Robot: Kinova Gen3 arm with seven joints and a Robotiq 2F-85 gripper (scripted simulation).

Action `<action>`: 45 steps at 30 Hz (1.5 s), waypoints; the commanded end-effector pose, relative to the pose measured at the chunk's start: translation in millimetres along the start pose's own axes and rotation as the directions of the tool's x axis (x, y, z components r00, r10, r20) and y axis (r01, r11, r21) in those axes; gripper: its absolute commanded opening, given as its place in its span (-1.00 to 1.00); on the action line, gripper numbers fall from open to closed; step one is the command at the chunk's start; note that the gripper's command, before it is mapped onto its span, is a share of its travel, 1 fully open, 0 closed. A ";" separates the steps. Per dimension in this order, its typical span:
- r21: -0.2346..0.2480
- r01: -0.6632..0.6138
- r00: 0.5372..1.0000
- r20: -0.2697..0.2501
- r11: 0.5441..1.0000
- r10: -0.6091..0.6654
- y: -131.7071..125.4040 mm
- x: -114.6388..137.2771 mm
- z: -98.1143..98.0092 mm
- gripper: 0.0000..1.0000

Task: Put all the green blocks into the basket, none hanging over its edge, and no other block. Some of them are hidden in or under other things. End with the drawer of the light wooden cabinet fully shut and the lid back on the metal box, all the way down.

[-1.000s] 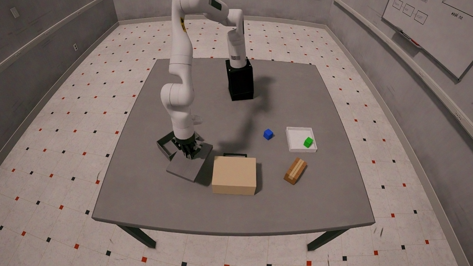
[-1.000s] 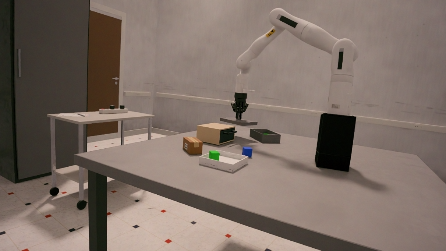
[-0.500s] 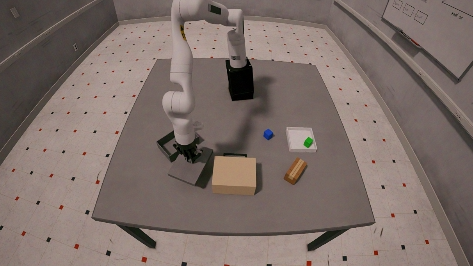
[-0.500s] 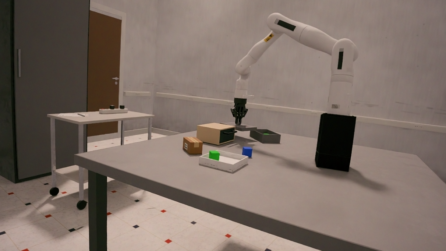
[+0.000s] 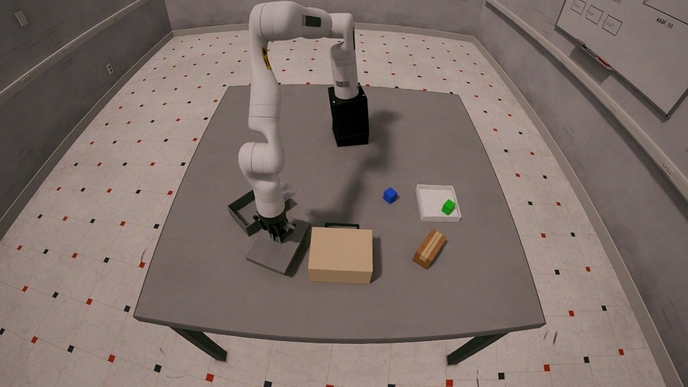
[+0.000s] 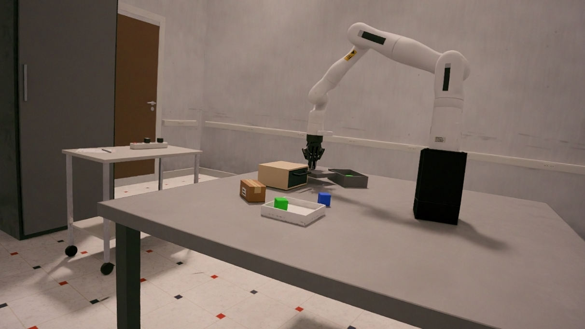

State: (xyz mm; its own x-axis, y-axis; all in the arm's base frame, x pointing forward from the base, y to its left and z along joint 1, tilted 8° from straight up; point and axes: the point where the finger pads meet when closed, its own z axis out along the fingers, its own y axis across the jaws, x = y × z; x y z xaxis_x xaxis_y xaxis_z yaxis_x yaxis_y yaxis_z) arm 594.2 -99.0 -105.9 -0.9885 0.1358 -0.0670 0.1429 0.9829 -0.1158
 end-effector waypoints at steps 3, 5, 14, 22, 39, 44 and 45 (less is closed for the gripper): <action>0.000 0.000 1.000 0.003 1.000 0.000 0.1 -1.2 5.2 -0.80; 0.000 0.000 1.000 0.003 1.000 0.000 0.1 -1.3 8.3 -0.80; 0.000 0.000 1.000 0.003 1.000 0.000 0.1 -1.3 19.6 -0.80; 0.000 0.000 1.000 0.003 1.000 0.000 0.1 -1.3 24.6 -0.80; 0.000 0.000 1.000 0.003 1.000 0.000 0.1 -1.4 29.4 -0.80; 0.000 0.000 1.000 0.003 1.000 0.000 0.1 -1.4 29.5 -0.80; 0.000 0.000 1.000 0.003 1.000 0.000 0.1 -1.4 29.5 -0.80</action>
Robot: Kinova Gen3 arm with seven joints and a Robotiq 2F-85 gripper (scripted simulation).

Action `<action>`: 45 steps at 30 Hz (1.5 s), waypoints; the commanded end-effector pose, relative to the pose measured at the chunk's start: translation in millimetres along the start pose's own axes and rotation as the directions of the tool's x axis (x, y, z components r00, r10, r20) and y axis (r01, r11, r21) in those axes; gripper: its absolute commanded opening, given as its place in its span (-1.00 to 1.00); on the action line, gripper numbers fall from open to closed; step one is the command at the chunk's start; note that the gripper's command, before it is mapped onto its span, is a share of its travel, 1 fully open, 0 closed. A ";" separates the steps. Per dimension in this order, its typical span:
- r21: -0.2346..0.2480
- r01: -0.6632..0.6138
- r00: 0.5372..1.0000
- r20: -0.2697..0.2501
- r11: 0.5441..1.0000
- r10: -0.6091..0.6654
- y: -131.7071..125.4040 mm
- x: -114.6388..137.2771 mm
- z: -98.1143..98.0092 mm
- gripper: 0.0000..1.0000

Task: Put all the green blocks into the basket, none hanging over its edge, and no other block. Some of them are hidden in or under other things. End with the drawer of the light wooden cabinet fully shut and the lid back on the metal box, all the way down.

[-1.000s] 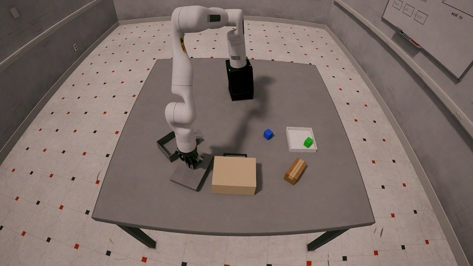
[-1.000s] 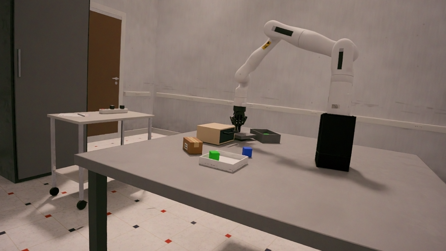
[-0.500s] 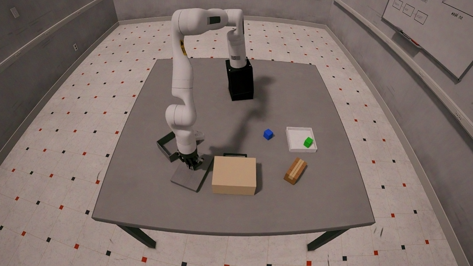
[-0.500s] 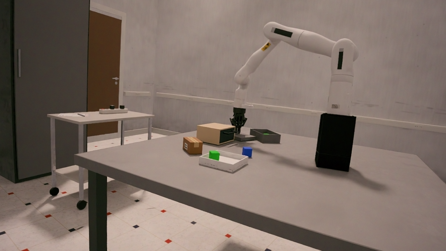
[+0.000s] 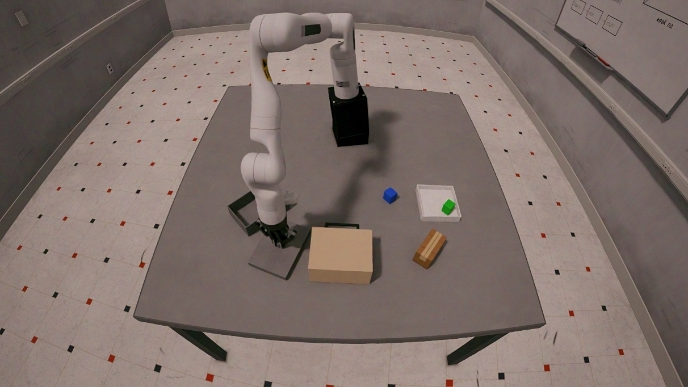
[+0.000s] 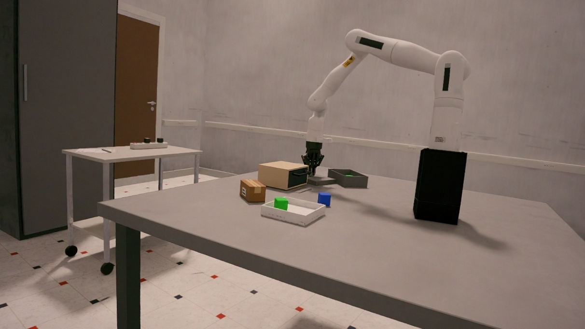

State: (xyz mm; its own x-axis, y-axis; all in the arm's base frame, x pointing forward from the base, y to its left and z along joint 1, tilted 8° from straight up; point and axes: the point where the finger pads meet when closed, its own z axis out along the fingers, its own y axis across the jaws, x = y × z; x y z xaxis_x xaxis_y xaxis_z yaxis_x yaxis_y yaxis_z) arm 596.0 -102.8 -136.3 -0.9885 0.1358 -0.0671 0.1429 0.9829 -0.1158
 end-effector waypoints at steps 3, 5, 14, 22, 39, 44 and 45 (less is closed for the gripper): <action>0.000 0.000 1.000 0.002 1.000 0.000 0.1 -1.2 -1.2 -0.80; 0.000 0.000 1.000 0.002 1.000 0.000 0.1 -1.2 -1.2 -0.80; 0.000 0.000 1.000 0.002 1.000 0.000 0.1 -1.2 -1.2 -0.80; 0.000 0.000 1.000 0.002 1.000 0.000 0.1 -1.2 -1.2 -0.80; 0.000 0.000 1.000 0.002 1.000 0.000 0.1 -1.2 -1.2 -0.21; 0.000 0.000 1.000 0.002 1.000 0.000 0.1 -1.2 -1.2 -0.21; 0.000 0.000 1.000 0.002 1.000 0.000 0.1 -1.2 -1.2 -0.21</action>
